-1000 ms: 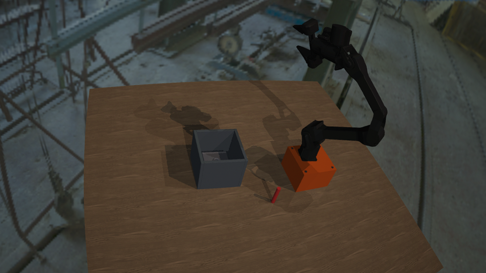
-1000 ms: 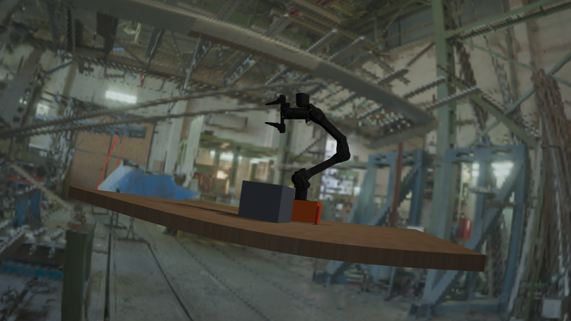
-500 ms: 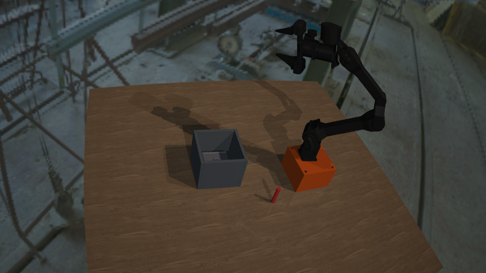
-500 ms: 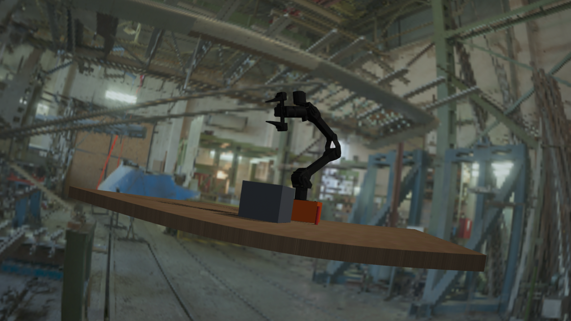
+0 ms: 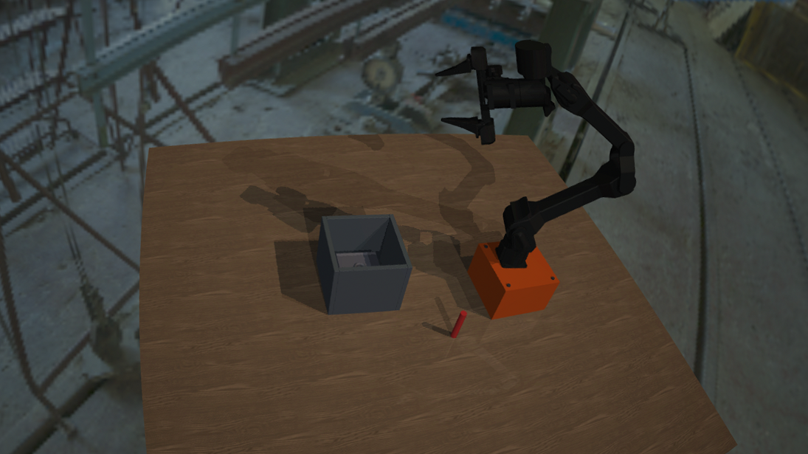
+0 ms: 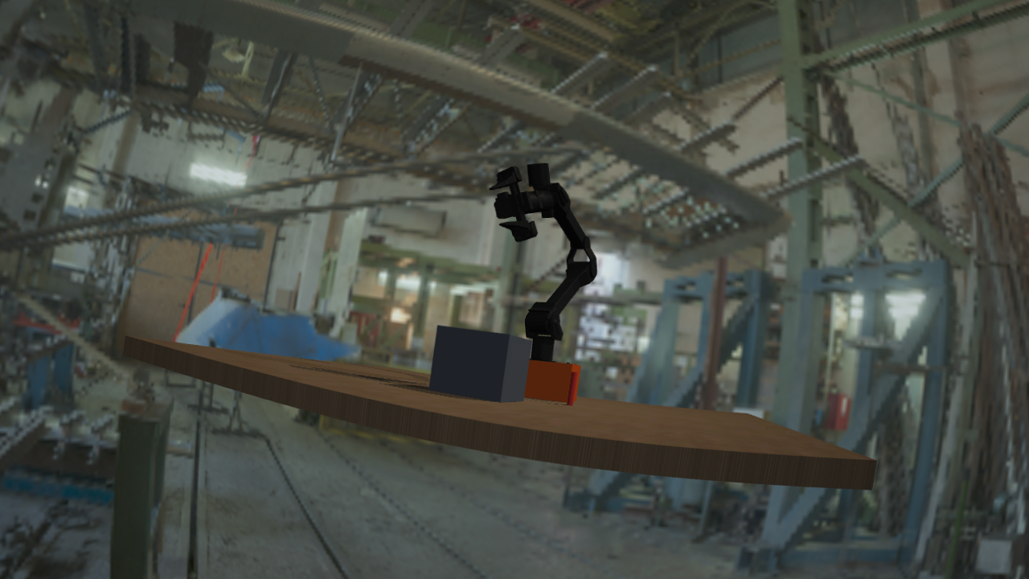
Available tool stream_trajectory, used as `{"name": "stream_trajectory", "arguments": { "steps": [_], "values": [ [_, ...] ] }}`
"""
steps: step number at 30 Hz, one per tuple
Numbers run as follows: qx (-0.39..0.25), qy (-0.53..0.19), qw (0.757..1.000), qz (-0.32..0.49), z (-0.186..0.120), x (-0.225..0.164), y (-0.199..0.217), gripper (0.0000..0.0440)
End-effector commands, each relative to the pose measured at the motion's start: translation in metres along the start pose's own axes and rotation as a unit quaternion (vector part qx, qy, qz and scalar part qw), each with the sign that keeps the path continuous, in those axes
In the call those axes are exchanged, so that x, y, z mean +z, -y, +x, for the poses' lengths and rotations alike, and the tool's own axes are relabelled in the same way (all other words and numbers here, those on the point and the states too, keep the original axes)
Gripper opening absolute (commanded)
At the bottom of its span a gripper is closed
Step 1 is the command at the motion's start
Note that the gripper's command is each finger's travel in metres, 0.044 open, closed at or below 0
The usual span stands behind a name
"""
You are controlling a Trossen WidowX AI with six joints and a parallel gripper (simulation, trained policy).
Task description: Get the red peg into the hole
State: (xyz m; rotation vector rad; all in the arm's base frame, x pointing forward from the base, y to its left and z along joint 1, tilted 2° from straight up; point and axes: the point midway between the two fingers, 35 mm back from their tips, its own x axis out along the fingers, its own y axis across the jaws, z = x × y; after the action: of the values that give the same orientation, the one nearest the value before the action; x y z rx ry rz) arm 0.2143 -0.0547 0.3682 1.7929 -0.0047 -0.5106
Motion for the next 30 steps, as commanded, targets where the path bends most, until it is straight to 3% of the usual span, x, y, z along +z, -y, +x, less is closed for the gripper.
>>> {"name": "stream_trajectory", "arguments": {
  "steps": [1, 18, 30],
  "values": [
    [-0.038, -0.042, 0.998, 0.030, 0.007, -0.020, 0.015, 0.0434],
    [-0.217, -0.149, 0.958, 0.112, 0.011, -0.095, 0.086, 0.0425],
    [-0.355, -0.166, 0.915, 0.101, 0.000, -0.130, 0.151, 0.0418]
  ]
}}
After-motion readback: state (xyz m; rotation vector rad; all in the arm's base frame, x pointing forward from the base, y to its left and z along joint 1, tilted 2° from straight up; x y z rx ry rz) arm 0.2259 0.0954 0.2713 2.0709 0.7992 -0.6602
